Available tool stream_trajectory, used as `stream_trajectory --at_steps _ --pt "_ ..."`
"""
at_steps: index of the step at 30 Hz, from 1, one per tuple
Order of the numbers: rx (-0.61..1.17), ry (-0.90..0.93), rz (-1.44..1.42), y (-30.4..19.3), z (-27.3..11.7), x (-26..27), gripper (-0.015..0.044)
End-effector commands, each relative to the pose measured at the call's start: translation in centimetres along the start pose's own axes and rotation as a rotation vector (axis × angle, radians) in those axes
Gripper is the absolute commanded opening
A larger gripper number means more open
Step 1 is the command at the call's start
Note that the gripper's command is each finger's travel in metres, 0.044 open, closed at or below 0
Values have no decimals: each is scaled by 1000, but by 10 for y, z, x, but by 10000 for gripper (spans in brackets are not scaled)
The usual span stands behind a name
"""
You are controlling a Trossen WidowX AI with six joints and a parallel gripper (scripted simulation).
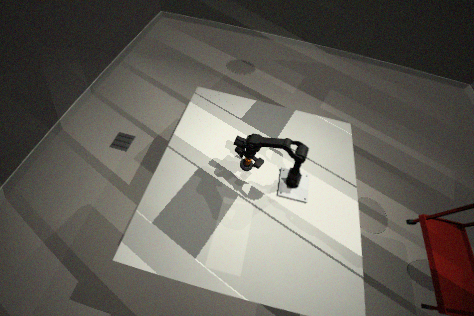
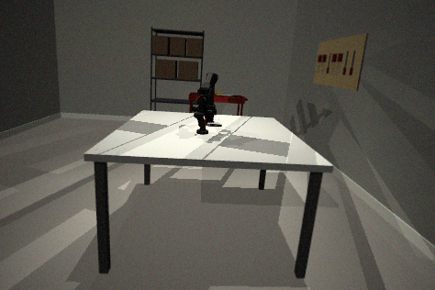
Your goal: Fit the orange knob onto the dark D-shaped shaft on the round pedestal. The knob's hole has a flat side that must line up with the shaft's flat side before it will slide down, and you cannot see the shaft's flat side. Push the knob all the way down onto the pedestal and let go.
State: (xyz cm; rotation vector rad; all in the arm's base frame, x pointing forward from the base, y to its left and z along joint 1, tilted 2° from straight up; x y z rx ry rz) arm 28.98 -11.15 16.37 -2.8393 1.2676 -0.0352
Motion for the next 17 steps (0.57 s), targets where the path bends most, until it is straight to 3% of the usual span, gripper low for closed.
stream_trajectory --at_steps 1,9,17 --pt "0 0 0 0 -2 0 440" --pt "0 0 0 0 -92 0 440" --pt "0 0 0 -2 -94 4 440"
Point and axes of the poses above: the point midway between the two fingers, 35 mm back from their tips, its own z axis out along the fingers, its own x axis across the jaws, y = z × x, the point moved 9 cm from there along -z, back along the fingers, and after that the axes turned 12 degrees about z, right-handed, at the moved point
